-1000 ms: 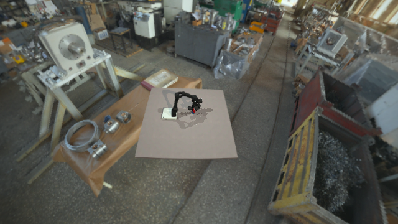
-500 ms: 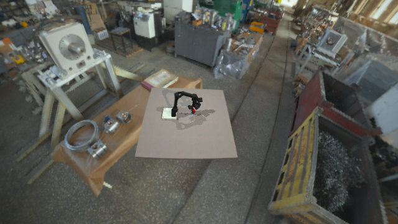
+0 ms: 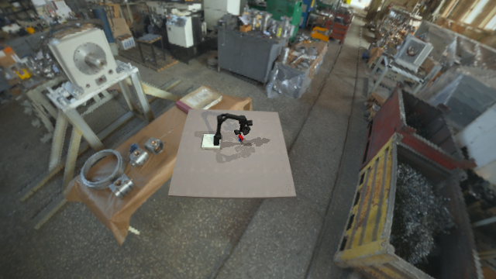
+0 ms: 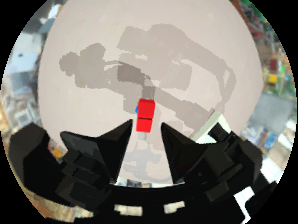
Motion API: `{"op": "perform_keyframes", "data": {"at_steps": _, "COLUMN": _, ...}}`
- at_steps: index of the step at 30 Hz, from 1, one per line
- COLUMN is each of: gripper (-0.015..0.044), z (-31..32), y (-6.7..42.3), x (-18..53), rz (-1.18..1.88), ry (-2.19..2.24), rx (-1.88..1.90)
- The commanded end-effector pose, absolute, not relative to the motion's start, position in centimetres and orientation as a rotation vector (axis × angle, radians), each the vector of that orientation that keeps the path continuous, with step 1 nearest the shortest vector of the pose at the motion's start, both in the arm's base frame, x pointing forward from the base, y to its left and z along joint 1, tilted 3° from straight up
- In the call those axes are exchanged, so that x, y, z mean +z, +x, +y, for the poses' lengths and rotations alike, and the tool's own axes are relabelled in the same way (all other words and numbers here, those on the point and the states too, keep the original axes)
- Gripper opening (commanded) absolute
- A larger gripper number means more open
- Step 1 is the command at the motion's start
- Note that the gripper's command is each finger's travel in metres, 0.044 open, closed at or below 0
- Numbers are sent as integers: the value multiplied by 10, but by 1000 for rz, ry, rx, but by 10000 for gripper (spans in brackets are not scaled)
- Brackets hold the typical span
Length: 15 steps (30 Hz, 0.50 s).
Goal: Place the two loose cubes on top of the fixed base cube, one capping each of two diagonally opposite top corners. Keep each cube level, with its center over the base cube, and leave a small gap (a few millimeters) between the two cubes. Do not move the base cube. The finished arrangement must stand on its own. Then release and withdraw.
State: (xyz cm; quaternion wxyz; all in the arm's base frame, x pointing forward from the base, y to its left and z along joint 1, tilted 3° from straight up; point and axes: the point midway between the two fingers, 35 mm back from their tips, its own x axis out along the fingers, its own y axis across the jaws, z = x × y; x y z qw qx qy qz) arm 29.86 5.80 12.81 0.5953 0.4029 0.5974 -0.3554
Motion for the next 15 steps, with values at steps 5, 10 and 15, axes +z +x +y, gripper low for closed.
{"op": "perform_keyframes", "data": {"at_steps": 5, "gripper": 310, "z": 58, "y": 298, "x": 136, "rz": 1387, "ry": 936, "rx": -825}}
{"op": "perform_keyframes", "data": {"at_steps": 10, "gripper": 400, "z": 57, "y": 298, "x": 140, "rz": 1388, "ry": 936, "rx": -825}}
{"op": "perform_keyframes", "data": {"at_steps": 15, "gripper": 400, "z": 66, "y": 296, "x": 138, "rz": 1390, "ry": 936, "rx": -829}}
